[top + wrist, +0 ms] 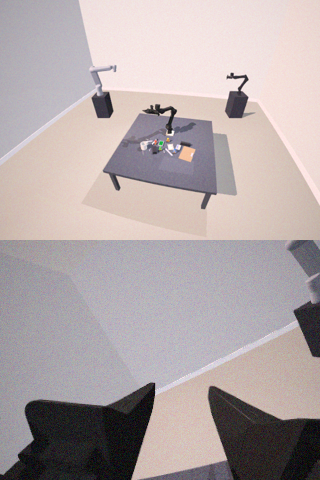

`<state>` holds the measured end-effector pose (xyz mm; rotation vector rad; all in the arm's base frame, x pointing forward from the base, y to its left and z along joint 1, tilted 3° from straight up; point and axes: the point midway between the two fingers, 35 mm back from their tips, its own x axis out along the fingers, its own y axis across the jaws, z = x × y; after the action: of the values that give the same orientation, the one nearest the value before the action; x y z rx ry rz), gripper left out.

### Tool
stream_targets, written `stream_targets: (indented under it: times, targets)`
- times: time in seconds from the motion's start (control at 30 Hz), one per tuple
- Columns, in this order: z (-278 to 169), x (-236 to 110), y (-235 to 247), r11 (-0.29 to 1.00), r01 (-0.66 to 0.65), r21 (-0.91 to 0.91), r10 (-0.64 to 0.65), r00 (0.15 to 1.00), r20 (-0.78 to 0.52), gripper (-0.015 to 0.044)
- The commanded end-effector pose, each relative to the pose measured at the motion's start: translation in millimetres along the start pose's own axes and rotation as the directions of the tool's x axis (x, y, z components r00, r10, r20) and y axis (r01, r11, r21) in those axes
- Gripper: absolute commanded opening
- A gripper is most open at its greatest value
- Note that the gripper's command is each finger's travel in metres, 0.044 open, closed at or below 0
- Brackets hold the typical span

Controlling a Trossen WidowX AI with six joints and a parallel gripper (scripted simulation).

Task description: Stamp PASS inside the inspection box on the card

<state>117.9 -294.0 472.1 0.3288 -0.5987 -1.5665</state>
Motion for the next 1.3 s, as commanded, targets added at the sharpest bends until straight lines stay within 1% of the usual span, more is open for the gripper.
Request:
stream_targets:
  times: [0.0, 0.1, 0.23, 0.33, 0.43, 0.57, 0.67, 0.77, 0.87, 0.9, 0.97, 1.27]
  targets:
    - [-57.7, 3.7, 28.0, 0.967, -0.111, -0.230, 0.065, 0.978, -0.199, 0.0213]
    - [-106.9, -1.1, 44.8, 0.894, -0.234, -0.383, 0.088, 0.928, -0.361, 0.0213]
    - [-172.2, -19.9, 61.5, 0.743, -0.433, -0.511, 0.087, 0.819, -0.568, 0.0213]
    - [-218.4, -41.7, 68.3, 0.599, -0.587, -0.544, 0.058, 0.709, -0.702, 0.0213]
    - [-260.7, -69.1, 70.1, 0.440, -0.730, -0.522, 0.003, 0.583, -0.812, 0.0213]
    - [-311.9, -115.3, 64.5, 0.211, -0.891, -0.401, -0.111, 0.386, -0.916, 0.0213]
    - [-342.2, -153.6, 54.7, 0.055, -0.966, -0.253, -0.220, 0.235, -0.947, 0.0213]
    - [-364.9, -193.2, 41.2, -0.072, -0.995, -0.071, -0.343, 0.092, -0.935, 0.0213]
    - [-379.7, -230.1, 23.2, -0.165, -0.977, 0.135, -0.475, -0.041, -0.879, 0.0213]
    - [-382.3, -239.1, 18.6, -0.181, -0.966, 0.187, -0.508, -0.071, -0.859, 0.0213]
    - [-383.9, -246.3, 14.9, -0.191, -0.955, 0.228, -0.533, -0.095, -0.841, 0.0213]
    - [-387.5, -246.3, 13.1, -0.191, -0.955, 0.228, -0.533, -0.094, -0.841, 0.0213]
